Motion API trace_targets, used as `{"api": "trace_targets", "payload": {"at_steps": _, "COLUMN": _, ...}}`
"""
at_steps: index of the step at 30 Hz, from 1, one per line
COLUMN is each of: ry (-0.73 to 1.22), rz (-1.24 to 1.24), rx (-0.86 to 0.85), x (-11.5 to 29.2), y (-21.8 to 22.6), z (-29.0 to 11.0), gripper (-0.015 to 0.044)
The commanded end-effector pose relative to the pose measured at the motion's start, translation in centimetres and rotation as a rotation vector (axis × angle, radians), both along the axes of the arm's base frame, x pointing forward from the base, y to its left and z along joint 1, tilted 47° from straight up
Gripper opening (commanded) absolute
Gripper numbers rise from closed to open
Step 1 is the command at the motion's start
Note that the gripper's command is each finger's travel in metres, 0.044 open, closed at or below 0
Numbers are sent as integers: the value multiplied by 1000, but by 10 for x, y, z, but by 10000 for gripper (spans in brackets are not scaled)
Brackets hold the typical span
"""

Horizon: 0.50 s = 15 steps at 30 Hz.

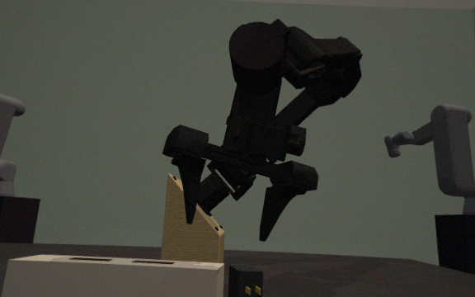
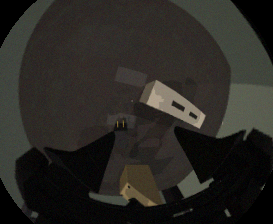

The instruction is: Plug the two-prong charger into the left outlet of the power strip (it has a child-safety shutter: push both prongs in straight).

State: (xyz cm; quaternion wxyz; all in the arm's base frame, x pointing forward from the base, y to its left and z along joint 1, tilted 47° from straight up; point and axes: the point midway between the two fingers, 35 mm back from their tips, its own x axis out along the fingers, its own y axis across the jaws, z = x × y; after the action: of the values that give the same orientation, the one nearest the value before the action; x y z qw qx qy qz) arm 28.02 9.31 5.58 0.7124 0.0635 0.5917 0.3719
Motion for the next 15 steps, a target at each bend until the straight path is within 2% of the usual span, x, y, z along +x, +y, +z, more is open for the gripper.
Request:
{"api": "trace_targets", "payload": {"at_steps": 1, "ry": 91, "rz": 29, "rx": 66, "x": -28, "y": 8, "z": -2, "gripper": 440}}
{"api": "trace_targets", "payload": {"at_steps": 5, "ry": 171, "rz": 43, "rx": 125, "x": -52, "y": 16, "z": 1, "gripper": 440}}
{"api": "trace_targets", "payload": {"at_steps": 15, "ry": 175, "rz": 43, "rx": 128, "x": -53, "y": 22, "z": -4, "gripper": 440}}
